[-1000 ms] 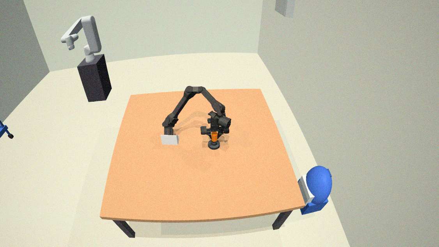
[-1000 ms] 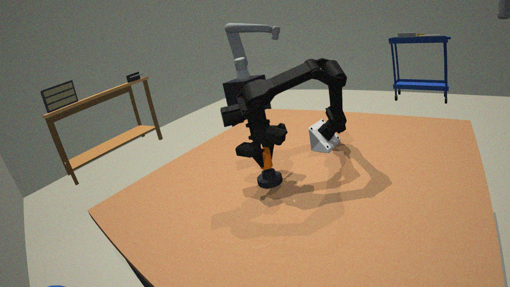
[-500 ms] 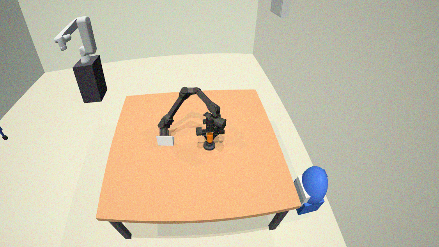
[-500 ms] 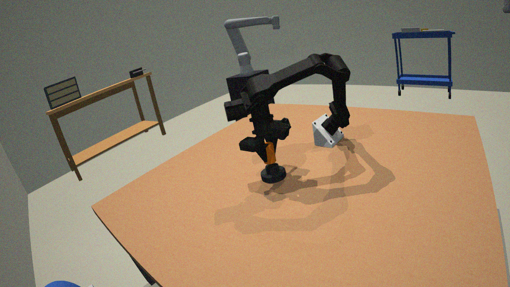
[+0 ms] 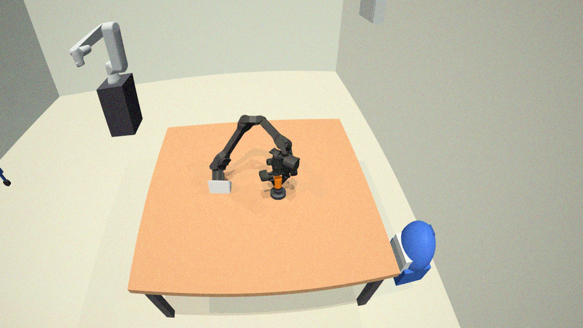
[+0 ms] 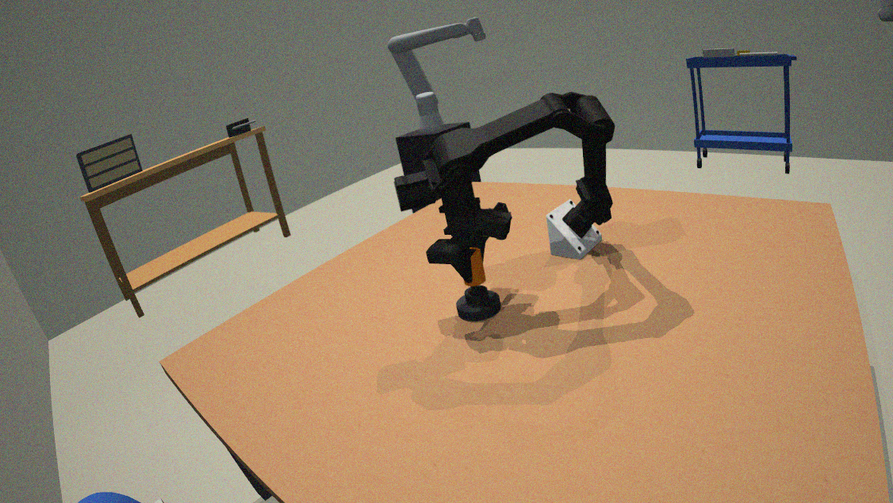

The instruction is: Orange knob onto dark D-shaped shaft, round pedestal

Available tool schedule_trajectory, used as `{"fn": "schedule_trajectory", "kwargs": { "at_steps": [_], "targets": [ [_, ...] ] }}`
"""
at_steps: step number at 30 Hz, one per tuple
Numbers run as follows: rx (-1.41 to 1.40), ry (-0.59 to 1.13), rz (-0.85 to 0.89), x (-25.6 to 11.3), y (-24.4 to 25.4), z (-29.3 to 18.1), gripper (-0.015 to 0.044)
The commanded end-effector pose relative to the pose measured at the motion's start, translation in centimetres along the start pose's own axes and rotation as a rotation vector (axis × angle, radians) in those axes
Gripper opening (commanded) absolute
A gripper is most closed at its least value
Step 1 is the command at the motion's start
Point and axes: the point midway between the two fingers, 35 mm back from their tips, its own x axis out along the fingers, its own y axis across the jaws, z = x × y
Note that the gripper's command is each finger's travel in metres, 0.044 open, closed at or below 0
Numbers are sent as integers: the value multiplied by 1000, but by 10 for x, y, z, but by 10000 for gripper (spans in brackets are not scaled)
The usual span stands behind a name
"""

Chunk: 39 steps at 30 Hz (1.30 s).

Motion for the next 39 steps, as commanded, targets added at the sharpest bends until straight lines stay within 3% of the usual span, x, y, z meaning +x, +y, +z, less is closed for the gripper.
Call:
{"fn": "schedule_trajectory", "kwargs": {
  "at_steps": [1,39],
  "targets": [
    [-38,4,-4,-1,1,2,0],
    [-38,4,-4,-1,-3,-1,0]
  ]
}}
